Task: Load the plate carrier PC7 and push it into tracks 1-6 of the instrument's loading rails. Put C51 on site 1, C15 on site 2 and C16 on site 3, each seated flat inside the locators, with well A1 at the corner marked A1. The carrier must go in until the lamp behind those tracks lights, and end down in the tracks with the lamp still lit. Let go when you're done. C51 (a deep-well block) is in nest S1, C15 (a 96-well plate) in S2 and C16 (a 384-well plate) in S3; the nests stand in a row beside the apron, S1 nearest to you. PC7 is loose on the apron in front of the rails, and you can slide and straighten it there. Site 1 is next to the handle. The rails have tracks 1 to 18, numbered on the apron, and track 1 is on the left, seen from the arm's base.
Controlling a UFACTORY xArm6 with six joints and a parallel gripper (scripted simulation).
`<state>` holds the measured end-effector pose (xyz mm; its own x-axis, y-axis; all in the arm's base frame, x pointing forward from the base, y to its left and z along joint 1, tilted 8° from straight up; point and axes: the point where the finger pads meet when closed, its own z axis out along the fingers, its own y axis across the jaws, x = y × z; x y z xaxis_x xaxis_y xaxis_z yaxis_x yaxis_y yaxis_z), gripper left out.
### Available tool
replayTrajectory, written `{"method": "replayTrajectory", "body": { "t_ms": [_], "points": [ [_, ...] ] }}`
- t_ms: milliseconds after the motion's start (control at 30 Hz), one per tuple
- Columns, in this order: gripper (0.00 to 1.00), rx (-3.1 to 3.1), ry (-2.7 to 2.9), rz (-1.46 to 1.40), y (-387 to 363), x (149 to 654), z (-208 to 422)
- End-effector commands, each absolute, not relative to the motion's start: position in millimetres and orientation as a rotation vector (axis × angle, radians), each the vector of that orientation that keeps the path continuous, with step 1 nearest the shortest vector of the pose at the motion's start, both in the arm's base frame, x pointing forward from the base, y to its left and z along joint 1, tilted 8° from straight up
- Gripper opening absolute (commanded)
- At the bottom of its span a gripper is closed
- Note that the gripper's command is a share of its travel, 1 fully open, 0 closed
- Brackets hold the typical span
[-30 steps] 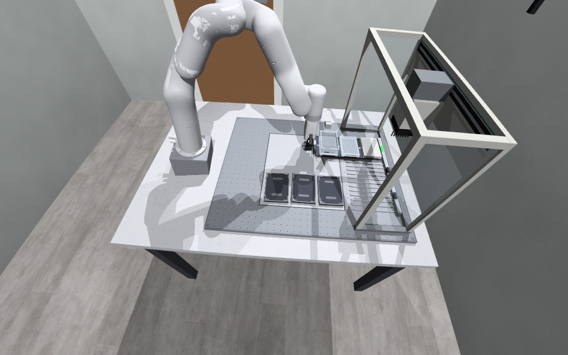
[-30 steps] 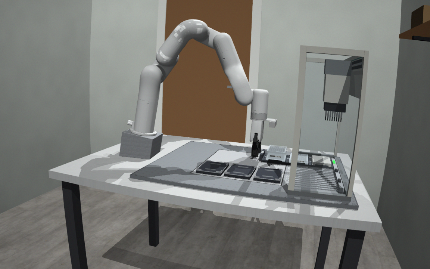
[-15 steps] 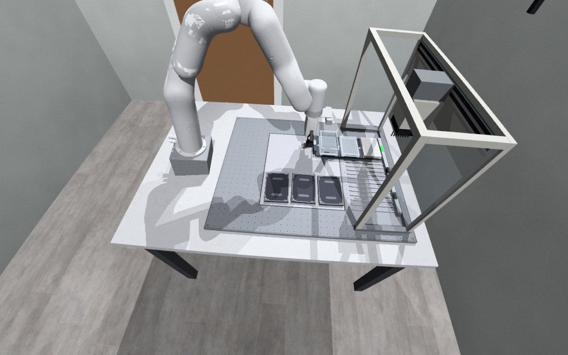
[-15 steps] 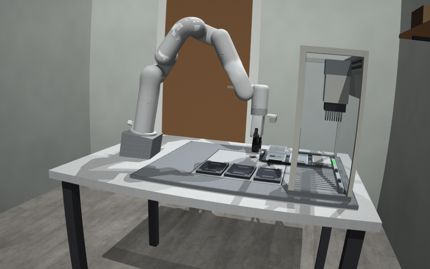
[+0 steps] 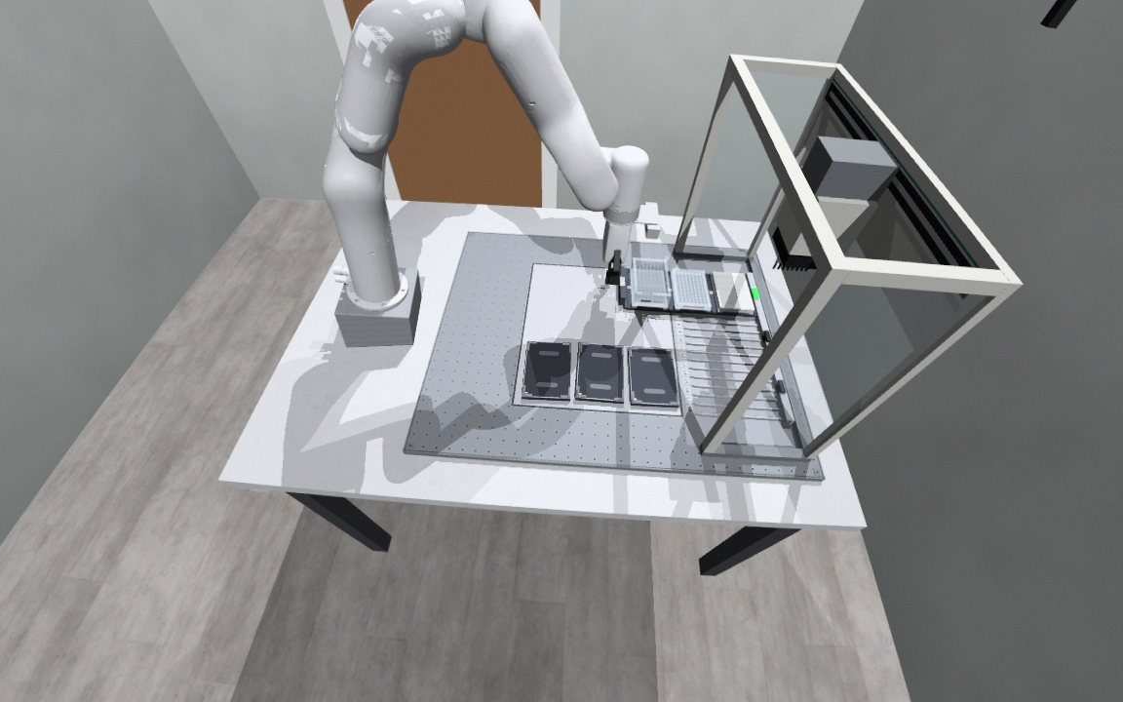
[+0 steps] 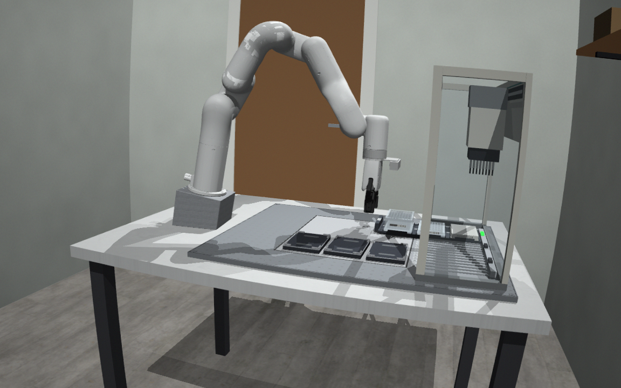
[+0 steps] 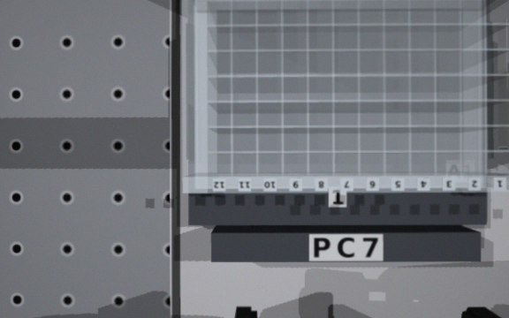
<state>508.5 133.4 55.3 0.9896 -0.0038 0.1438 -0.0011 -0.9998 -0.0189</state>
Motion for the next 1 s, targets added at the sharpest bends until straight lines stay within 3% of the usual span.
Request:
{"method": "replayTrajectory", "body": {
  "t_ms": [0,967],
  "points": [
    [0.82,-3.113,0.004,-0.232,134,509,65],
    [0.82,-3.113,0.004,-0.232,133,503,106]
  ]
}}
